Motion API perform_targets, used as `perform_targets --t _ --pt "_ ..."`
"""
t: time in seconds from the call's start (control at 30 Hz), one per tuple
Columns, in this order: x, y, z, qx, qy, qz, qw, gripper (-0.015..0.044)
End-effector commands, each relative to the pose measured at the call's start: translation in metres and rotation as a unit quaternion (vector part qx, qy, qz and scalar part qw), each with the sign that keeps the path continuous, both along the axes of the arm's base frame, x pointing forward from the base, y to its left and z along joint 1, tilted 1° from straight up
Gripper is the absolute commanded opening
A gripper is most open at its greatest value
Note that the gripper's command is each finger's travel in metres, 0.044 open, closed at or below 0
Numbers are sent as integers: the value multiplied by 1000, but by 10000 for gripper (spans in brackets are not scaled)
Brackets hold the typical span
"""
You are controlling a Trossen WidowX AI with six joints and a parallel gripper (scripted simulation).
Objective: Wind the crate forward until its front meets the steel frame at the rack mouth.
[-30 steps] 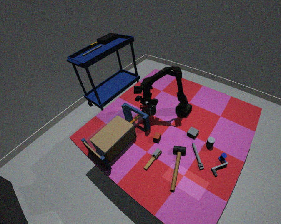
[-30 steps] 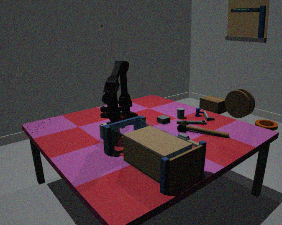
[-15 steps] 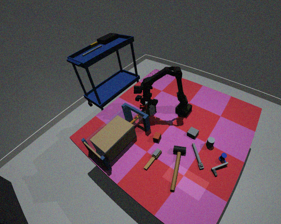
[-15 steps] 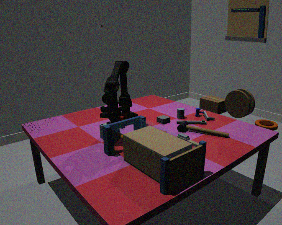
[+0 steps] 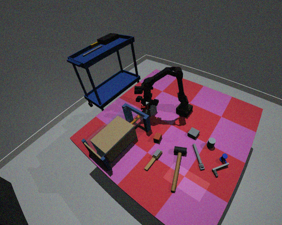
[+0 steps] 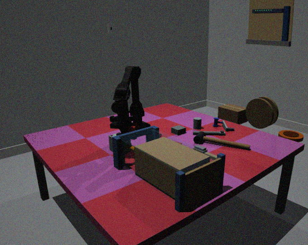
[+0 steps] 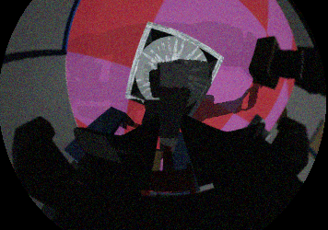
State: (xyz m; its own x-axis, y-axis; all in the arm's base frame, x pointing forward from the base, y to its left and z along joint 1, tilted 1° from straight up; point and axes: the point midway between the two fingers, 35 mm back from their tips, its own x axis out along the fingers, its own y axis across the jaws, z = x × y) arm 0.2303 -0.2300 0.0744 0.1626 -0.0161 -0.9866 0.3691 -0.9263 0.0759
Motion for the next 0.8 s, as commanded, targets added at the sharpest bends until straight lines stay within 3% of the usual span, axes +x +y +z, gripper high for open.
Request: perform_targets --t 0.0,0.77 --pt "-1 2 -4 1 4 20 1000 0" --pt "0 -2 -4 2 3 -23 1000 0"
